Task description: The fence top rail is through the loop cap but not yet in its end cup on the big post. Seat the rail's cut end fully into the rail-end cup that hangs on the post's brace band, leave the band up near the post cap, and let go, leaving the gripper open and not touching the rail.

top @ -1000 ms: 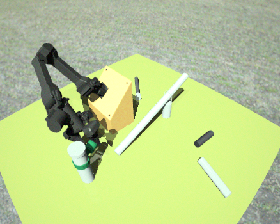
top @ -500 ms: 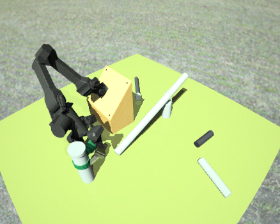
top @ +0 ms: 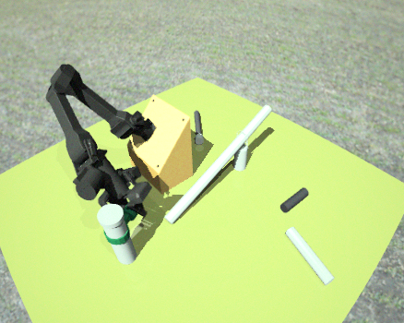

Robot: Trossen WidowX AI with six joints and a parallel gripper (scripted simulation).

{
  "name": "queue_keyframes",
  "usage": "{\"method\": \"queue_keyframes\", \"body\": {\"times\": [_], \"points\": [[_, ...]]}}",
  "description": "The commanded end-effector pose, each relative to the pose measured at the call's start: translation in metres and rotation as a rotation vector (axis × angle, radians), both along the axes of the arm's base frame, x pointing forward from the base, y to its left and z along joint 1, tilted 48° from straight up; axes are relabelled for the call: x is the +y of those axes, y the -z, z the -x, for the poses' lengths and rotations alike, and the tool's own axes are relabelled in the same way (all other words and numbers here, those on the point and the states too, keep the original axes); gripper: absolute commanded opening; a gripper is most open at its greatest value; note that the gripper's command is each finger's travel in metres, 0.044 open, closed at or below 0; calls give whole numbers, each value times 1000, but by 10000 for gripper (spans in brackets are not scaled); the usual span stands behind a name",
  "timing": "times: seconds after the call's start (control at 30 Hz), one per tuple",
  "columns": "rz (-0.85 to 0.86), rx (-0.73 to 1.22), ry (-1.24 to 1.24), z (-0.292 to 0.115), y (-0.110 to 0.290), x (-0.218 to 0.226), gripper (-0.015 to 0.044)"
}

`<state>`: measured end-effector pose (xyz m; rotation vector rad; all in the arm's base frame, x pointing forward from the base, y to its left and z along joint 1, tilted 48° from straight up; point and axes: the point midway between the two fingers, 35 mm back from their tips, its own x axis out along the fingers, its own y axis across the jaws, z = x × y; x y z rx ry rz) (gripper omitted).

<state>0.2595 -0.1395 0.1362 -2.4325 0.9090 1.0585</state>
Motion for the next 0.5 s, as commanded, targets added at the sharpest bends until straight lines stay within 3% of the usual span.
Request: {"method": "queue_keyframes", "body": {"times": [0.0,0.17,0.47], "points": [[2,2,-3,0,0,0,112],[-1,-21,19,-3,1,1,0],[-11,-81,73,-9,4,4,0]]}}
